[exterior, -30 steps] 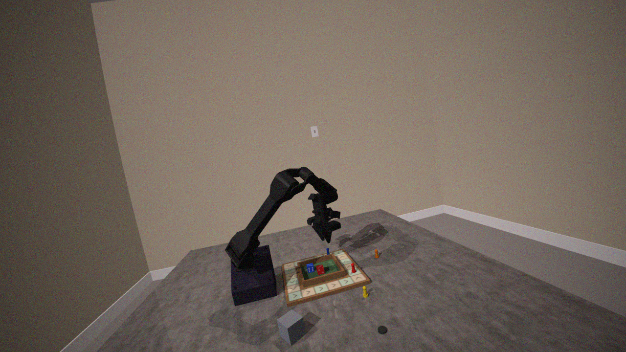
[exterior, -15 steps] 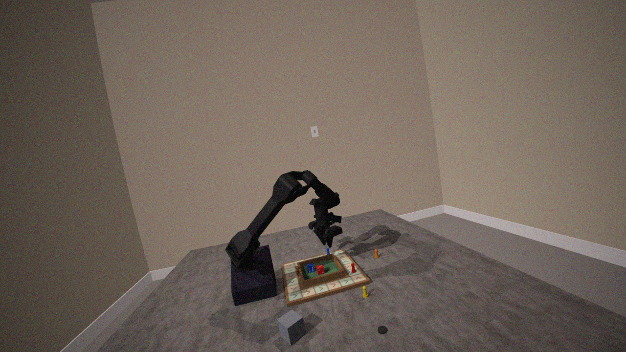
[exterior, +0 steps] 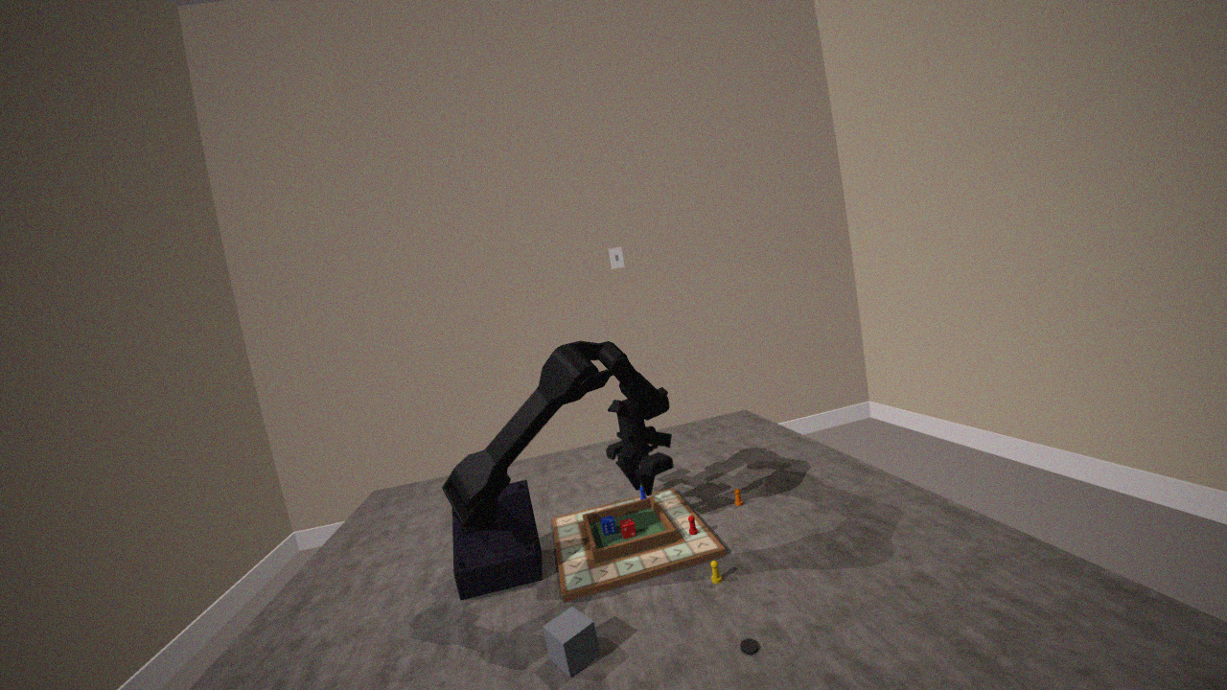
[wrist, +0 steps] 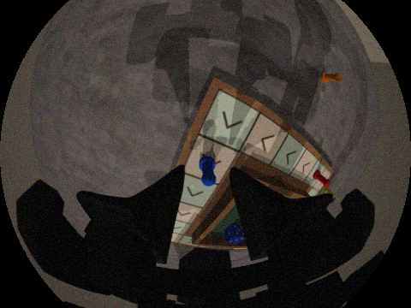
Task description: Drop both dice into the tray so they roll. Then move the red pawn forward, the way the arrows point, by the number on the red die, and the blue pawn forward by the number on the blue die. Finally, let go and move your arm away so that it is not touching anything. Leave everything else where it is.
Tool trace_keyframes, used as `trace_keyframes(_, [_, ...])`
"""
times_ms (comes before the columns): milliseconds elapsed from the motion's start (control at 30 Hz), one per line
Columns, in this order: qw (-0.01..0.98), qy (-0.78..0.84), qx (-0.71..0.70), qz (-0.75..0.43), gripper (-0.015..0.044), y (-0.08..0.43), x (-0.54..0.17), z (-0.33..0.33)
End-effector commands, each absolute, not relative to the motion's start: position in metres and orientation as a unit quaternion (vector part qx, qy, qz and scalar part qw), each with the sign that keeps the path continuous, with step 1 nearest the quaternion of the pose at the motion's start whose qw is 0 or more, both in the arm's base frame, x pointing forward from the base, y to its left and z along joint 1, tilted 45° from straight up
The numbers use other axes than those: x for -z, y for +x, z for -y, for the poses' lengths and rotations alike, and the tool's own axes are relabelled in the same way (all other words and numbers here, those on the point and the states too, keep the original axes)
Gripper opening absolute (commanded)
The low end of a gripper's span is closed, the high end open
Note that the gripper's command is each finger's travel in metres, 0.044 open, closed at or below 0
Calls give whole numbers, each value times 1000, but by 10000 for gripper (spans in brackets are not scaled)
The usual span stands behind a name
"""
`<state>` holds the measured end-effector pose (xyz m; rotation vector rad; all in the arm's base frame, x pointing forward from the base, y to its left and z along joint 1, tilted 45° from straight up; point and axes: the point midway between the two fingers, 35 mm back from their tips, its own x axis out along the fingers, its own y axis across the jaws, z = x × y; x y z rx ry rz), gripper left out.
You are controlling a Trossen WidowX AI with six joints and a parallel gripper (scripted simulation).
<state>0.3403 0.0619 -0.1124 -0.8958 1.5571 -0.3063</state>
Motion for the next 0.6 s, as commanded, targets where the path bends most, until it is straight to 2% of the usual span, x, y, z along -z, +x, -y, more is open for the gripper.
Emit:
trace_keyframes(0, [609, -392, 133, -676, 200, 339, 118, -55])
trace_keyframes(100, [609, -392, 133, -676, 200, 339, 119, -54])
trace_keyframes(267, [609, -392, 133, -676, 69, 339, 119, -54])
trace_keyframes(567, [609, -392, 133, -676, 9, 339, 119, -54])
